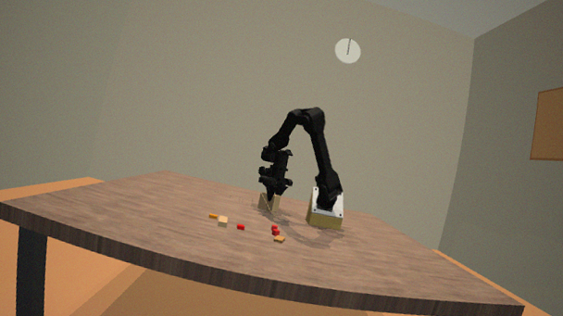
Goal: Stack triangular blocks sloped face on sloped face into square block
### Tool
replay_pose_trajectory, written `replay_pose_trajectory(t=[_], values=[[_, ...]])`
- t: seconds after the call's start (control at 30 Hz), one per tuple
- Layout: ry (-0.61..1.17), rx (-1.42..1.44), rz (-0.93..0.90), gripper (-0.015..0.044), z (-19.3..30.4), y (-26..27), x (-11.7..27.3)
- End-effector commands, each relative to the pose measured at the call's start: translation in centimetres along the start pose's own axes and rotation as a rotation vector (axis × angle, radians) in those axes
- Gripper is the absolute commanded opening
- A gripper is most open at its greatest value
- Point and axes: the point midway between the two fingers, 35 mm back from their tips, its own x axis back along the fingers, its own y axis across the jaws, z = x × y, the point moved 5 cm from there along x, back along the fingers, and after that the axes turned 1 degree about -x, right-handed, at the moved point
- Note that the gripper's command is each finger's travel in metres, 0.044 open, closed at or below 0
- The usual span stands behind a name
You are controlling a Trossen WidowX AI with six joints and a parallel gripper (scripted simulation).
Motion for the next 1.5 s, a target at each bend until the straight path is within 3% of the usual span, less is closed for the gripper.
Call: replay_pose_trajectory(t=[0.0, 1.2, 1.47], values=[[-0.003, -0.002, -0.004, 0.0, -0.06, 0.02, -0.09], [-0.003, -0.005, -0.006, 0.0, -0.1, 0.01, -0.27], [0.0, -0.003, -0.001, 0.021, -0.06, -0.01, -0.24]])
